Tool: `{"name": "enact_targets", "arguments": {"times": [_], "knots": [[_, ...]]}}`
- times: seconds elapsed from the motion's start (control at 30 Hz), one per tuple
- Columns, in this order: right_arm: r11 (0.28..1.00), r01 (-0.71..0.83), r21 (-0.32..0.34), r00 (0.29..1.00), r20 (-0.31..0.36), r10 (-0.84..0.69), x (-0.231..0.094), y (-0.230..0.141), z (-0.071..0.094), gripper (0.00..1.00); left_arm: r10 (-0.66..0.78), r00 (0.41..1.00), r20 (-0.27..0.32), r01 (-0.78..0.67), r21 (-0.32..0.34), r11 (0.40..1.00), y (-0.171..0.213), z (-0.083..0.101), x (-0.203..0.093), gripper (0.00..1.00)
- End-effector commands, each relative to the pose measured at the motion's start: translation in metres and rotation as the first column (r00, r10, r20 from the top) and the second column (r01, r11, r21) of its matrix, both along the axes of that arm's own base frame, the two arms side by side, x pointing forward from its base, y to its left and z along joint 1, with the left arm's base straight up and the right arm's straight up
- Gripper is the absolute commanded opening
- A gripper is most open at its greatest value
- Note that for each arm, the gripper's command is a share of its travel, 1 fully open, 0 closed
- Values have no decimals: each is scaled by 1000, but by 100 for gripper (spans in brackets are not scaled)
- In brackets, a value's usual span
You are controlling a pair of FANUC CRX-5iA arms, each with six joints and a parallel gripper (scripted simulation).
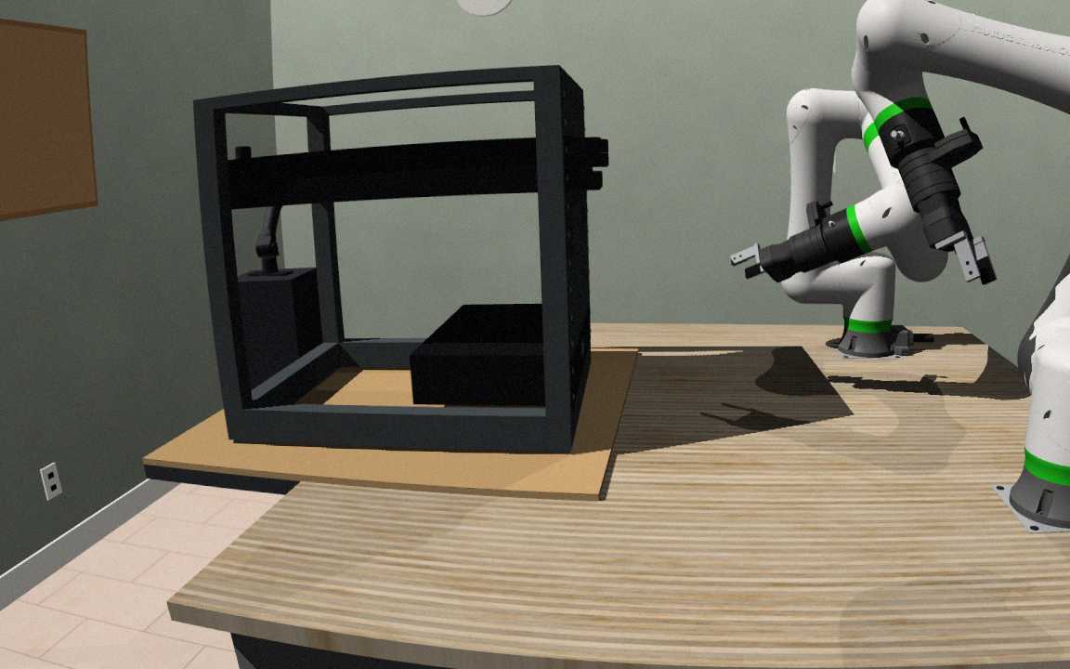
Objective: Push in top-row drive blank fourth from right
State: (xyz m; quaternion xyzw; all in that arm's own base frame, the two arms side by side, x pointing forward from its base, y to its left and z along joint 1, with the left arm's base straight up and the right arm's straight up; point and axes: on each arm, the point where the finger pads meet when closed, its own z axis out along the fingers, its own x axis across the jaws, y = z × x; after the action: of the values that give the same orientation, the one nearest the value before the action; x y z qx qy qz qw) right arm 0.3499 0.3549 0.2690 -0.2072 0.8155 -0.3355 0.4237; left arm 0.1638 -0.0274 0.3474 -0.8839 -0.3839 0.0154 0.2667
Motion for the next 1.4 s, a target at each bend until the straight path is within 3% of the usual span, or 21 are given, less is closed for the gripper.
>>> {"name": "enact_targets", "arguments": {"times": [0.0, 0.43, 0.5, 0.73, 0.97, 1.07, 1.13, 1.37], "knots": [[995, -23, 100, 996, 84, 15, 18, 17, 22, 100, 148, 989, 20, -147, -35, 989, 12, -3, 22, 100], [898, -165, 409, 943, 331, 23, 55, 61, 110, 100, 457, 887, 70, -450, -94, 888, 62, -12, 63, 100], [898, -165, 409, 943, 331, 23, 55, 61, 110, 100, 457, 887, 70, -450, -94, 888, 62, -12, 63, 100], [823, -251, 510, 906, 424, 14, 64, 77, 151, 100, 642, 760, 102, -629, -136, 765, 108, -18, 83, 100], [755, -322, 571, 873, 487, 4, 68, 88, 182, 100, 773, 622, 126, -753, -173, 634, 153, -23, 92, 100], [747, -331, 577, 869, 494, 3, 68, 89, 186, 100, 790, 600, 130, -769, -178, 614, 160, -24, 92, 100], [731, -346, 588, 862, 507, 0, 69, 92, 193, 100, 845, 516, 142, -822, -198, 535, 187, -27, 93, 100], [692, -385, 611, 843, 537, -6, 69, 97, 209, 100, 925, 343, 163, -897, -235, 374, 238, -32, 87, 100]]}}
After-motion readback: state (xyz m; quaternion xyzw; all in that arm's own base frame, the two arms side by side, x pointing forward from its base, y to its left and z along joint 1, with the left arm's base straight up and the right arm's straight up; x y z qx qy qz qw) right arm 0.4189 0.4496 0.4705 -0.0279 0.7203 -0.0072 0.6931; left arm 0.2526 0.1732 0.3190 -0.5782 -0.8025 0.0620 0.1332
